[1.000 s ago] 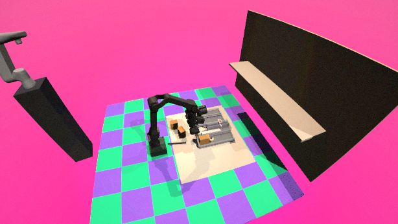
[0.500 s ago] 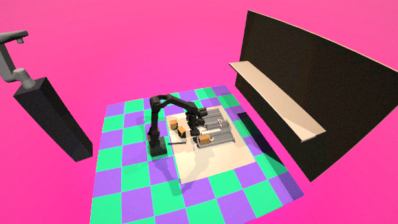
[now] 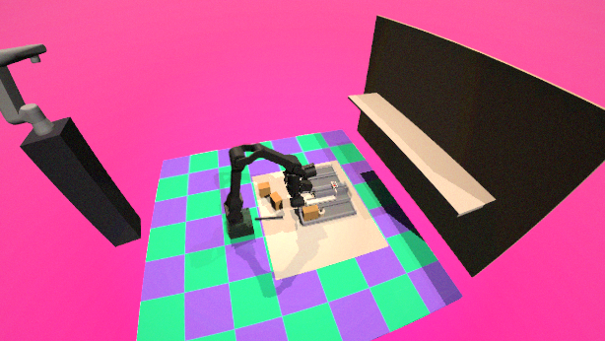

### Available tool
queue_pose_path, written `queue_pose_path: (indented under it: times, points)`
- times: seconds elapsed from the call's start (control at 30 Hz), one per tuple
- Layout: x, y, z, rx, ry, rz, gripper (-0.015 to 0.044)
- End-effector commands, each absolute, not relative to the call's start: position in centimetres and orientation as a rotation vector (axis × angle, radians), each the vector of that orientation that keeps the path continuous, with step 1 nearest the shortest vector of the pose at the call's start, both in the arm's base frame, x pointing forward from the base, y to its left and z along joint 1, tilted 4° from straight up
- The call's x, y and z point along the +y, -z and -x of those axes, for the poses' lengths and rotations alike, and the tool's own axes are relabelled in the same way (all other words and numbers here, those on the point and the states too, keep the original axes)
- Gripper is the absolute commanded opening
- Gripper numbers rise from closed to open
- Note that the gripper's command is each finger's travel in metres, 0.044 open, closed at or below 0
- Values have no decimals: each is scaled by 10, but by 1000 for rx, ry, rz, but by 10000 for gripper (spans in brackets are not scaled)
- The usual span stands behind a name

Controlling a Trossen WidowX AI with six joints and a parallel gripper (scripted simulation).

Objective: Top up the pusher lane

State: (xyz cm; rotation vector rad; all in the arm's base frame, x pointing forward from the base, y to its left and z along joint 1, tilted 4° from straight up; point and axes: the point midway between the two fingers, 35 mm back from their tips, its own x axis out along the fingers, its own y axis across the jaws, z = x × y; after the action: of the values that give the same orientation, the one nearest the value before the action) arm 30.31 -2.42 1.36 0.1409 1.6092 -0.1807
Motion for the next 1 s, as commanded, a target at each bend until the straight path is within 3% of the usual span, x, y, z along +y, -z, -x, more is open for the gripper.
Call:
queue_pose_path:
  times: [0.0, 0.97]
  points:
    - [-24, -14, -306, 1608, 181, -143, 0]
    - [-27, -13, -319, 1607, 181, -143, 0]
